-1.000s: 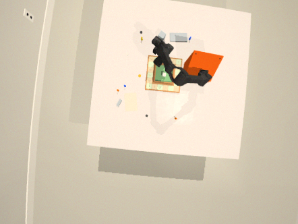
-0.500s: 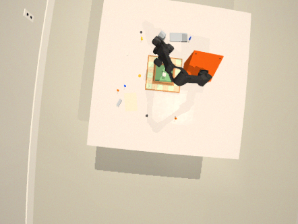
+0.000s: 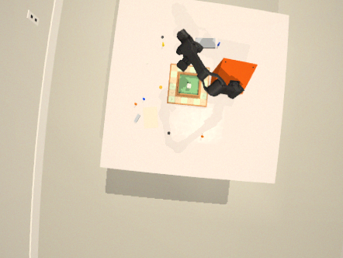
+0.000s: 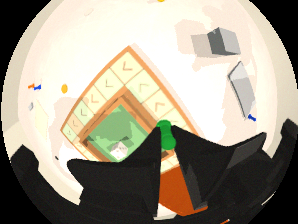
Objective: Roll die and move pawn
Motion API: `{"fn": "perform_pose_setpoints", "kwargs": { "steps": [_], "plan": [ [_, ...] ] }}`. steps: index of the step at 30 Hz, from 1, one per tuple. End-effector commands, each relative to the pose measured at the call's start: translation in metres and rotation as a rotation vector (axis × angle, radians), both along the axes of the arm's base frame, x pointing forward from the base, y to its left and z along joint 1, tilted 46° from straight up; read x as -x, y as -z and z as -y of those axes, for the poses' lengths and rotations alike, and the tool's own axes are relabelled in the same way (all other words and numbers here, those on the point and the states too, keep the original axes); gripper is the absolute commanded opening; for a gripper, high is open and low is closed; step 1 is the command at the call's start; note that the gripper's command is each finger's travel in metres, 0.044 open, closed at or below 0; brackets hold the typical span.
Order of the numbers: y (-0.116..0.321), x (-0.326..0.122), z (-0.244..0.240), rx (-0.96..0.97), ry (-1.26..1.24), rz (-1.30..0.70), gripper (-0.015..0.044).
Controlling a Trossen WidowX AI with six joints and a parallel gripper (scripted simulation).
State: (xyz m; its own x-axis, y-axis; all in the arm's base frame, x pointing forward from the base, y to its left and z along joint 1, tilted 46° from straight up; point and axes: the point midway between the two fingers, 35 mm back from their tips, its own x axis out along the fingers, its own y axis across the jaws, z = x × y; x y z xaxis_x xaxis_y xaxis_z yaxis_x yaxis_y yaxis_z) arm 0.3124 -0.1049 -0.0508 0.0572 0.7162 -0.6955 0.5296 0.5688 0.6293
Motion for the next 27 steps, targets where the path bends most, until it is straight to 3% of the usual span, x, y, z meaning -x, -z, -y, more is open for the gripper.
{"fn": "perform_pose_setpoints", "kwargs": {
  "steps": [1, 7, 20, 27],
  "plan": [
    [-0.024, 0.003, 0.021, 0.008, -0.005, 0.011, 0.0000],
    [-0.023, -0.001, 0.020, 0.009, -0.005, 0.011, 0.0000],
    [0.019, -0.083, -0.029, 0.006, -0.005, 0.016, 0.0000],
    [0.024, -0.087, -0.035, 0.004, -0.005, 0.017, 0.0000]
  ]
}}
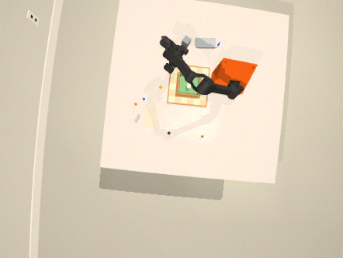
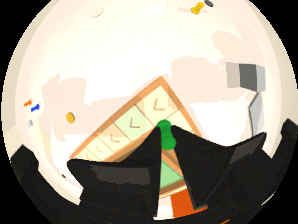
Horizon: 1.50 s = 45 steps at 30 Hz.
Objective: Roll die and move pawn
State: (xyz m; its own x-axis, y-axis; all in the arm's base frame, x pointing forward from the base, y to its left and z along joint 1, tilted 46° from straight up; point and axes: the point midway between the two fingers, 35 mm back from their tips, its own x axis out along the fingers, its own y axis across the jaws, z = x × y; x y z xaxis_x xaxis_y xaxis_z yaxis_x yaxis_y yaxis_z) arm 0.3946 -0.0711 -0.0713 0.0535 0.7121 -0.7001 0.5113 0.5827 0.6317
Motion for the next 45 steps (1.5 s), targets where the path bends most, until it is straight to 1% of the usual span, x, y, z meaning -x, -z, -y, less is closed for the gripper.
{"fn": "perform_pose_setpoints", "kwargs": {
  "steps": [1, 7, 27, 37, 41, 43, 44, 45],
  "plan": [
    [0.005, -0.005, -0.003, -0.003, 0.012, 0.004, 0.0000],
    [0.025, -0.007, -0.023, -0.005, 0.012, 0.004, 0.0000],
    [0.037, -0.008, -0.037, -0.006, 0.012, 0.004, 0.0000],
    [0.031, -0.010, -0.030, 0.003, 0.008, 0.015, 0.0263],
    [0.000, -0.007, 0.002, -0.002, 0.012, 0.005, 0.0367],
    [-0.002, -0.007, 0.004, -0.003, 0.012, 0.004, 0.0420],
    [-0.002, -0.007, 0.004, -0.003, 0.012, 0.004, 0.0440],
    [-0.002, -0.007, 0.004, -0.003, 0.012, 0.004, 0.0440]
  ]
}}
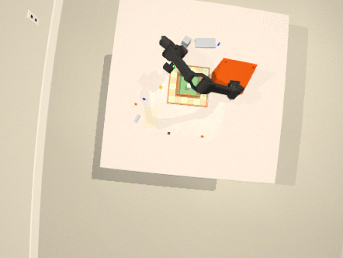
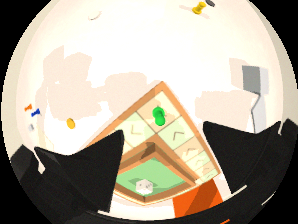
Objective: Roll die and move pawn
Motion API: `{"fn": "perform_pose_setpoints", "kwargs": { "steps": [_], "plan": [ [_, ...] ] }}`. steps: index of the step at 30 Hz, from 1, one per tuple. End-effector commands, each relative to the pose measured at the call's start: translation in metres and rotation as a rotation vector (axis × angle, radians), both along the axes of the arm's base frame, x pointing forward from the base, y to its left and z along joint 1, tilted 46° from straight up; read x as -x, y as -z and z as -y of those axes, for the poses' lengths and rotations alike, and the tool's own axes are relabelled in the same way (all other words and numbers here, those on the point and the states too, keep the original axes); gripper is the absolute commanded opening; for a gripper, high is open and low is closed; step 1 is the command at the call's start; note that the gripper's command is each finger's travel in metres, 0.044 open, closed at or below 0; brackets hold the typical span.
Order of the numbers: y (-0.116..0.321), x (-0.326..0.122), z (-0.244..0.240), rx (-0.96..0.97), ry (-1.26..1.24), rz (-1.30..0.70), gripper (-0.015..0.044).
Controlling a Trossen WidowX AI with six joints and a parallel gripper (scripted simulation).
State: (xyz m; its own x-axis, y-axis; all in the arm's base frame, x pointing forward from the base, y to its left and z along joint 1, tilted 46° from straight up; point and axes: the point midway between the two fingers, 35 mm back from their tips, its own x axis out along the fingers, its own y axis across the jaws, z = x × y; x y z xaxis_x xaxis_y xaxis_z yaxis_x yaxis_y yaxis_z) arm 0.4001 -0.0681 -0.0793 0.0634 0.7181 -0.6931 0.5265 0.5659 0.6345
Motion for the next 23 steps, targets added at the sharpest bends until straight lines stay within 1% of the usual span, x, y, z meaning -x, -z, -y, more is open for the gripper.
{"fn": "perform_pose_setpoints", "kwargs": {
  "steps": [1, 3, 5, 11, 16, 17, 23],
  "plan": [
    [-0.010, -0.001, 0.007, 0.007, -0.008, 0.010, 0.0440],
    [-0.015, 0.001, 0.012, 0.009, -0.011, 0.013, 0.0440],
    [-0.027, 0.014, 0.016, 0.014, -0.037, 0.040, 0.0440],
    [-0.075, 0.082, 0.023, 0.033, -0.162, 0.163, 0.0440],
    [-0.105, 0.145, 0.013, 0.039, -0.268, 0.266, 0.0440],
    [-0.087, 0.101, 0.023, 0.040, -0.192, 0.209, 0.0440],
    [-0.087, 0.101, 0.023, 0.040, -0.192, 0.209, 0.0440]
  ]
}}
